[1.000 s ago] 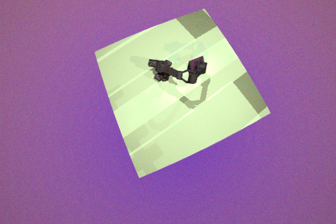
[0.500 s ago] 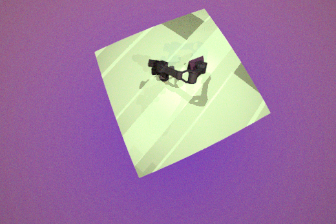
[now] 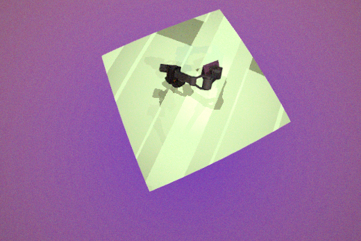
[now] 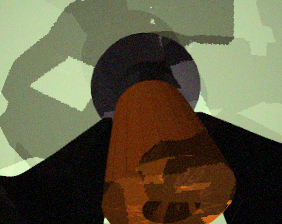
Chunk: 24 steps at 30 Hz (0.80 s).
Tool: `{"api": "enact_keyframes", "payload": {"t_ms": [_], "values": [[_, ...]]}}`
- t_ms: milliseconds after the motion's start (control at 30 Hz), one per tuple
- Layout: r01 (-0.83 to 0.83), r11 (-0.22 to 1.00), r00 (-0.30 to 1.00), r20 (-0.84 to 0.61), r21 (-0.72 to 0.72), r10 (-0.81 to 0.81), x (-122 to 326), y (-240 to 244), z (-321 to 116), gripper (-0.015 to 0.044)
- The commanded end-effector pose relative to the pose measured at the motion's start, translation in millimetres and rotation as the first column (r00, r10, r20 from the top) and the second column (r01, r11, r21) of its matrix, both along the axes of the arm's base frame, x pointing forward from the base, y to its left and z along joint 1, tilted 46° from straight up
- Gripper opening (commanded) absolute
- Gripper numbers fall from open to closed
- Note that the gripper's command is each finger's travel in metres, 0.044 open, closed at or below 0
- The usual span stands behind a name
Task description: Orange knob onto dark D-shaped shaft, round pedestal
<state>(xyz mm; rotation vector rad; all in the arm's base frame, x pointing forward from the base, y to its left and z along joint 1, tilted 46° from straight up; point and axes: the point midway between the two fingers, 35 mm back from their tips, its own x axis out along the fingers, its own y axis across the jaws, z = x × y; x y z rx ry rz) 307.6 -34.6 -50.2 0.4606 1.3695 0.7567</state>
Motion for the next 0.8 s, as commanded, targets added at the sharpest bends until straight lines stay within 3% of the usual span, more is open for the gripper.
{"api": "enact_keyframes", "payload": {"t_ms": [0,100,767], "values": [[0.183,0.983,0.966,-0.185,-0.011,-0.181,0.6,-1.3,0.1,0.0],[0.25,0.968,0.935,-0.254,-0.024,-0.248,1.5,-1.8,-0.9,0.0],[0.252,0.967,0.934,-0.256,-0.024,-0.25,0.3,-0.3,-1.0,0.0]]}}
